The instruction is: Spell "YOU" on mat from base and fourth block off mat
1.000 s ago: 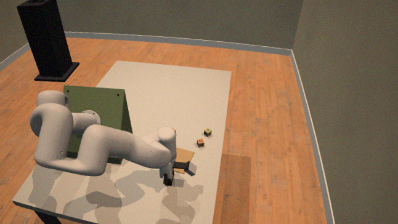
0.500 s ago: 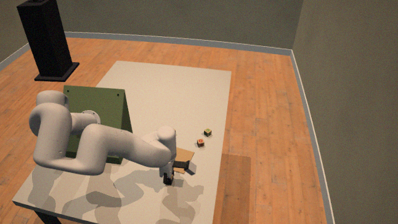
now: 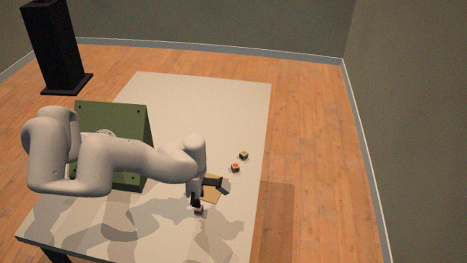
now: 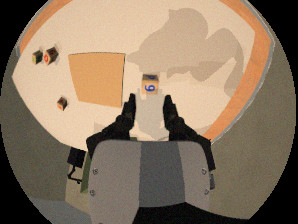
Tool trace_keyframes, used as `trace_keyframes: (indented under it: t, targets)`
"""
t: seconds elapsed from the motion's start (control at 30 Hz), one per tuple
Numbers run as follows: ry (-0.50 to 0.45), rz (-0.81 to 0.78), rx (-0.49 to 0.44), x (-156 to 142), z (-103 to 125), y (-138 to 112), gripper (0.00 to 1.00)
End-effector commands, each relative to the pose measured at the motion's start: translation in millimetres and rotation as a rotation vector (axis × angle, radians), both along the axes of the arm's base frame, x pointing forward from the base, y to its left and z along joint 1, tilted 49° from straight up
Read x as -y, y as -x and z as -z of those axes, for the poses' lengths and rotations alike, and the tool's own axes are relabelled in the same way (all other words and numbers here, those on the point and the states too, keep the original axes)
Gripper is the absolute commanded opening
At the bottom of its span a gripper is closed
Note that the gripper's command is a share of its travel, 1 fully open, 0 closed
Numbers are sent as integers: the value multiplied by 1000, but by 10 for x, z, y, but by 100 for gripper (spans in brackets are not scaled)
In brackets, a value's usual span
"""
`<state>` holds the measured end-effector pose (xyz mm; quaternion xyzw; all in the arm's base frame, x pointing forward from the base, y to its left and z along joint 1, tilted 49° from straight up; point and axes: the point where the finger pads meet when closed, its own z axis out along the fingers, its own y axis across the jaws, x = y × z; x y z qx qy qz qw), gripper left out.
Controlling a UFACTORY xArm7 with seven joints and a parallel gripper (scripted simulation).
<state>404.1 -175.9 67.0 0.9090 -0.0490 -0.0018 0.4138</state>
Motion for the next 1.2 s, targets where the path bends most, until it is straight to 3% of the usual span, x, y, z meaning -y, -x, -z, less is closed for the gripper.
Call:
trace_keyframes:
  t: [0.0,0.23,0.27,1.0,1.17]
  targets:
    - [-1,-4,3,-144,-122,-24,47]
    - [-1,-4,3,-201,-172,-27,47]
    - [-1,-4,3,-201,-172,-27,100]
    - [-1,-4,3,-201,-172,-27,100]
    - [0,-39,-36,-235,-136,-42,100]
